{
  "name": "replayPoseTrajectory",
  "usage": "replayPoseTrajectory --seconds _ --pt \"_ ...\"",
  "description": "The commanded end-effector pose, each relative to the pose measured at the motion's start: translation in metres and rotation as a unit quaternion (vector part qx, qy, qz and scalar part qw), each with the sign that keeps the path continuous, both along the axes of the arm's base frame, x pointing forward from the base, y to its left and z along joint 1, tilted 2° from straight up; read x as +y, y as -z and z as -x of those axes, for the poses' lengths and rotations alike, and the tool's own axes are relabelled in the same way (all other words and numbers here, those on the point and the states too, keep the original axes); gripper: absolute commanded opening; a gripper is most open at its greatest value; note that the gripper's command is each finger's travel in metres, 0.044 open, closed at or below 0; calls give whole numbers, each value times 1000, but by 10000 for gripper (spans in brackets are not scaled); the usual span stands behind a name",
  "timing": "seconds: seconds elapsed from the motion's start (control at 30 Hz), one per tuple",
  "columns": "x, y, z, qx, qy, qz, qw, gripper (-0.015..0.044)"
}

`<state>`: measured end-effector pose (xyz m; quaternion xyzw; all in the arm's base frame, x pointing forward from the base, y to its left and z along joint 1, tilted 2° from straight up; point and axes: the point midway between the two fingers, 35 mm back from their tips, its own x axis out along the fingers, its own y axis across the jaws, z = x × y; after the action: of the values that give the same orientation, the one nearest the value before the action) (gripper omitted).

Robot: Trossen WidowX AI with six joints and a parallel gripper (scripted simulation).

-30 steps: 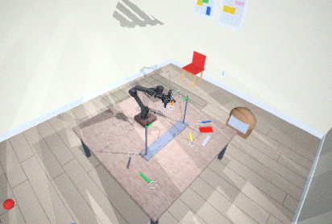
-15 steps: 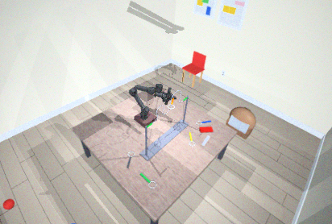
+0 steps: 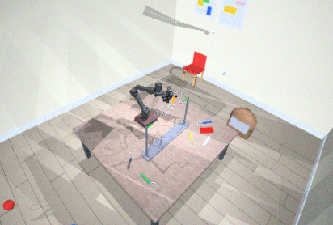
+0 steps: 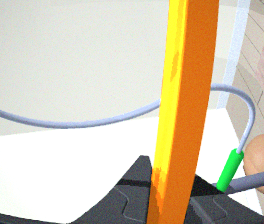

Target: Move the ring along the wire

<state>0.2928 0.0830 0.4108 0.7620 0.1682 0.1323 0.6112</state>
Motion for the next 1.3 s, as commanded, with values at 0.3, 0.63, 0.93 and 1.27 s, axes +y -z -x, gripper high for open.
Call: replayPoseTrajectory --seconds 0.3,0.63,0.93,1.27 --pt "-9 -27 2 -11 -1 -65 998 -150" --pt "-14 -37 2 -11 -1 -75 997 -150" --pt "-15 -39 2 -10 -1 -58 998 -150" --pt "-15 -38 2 -7 -1 -24 1000 -150"
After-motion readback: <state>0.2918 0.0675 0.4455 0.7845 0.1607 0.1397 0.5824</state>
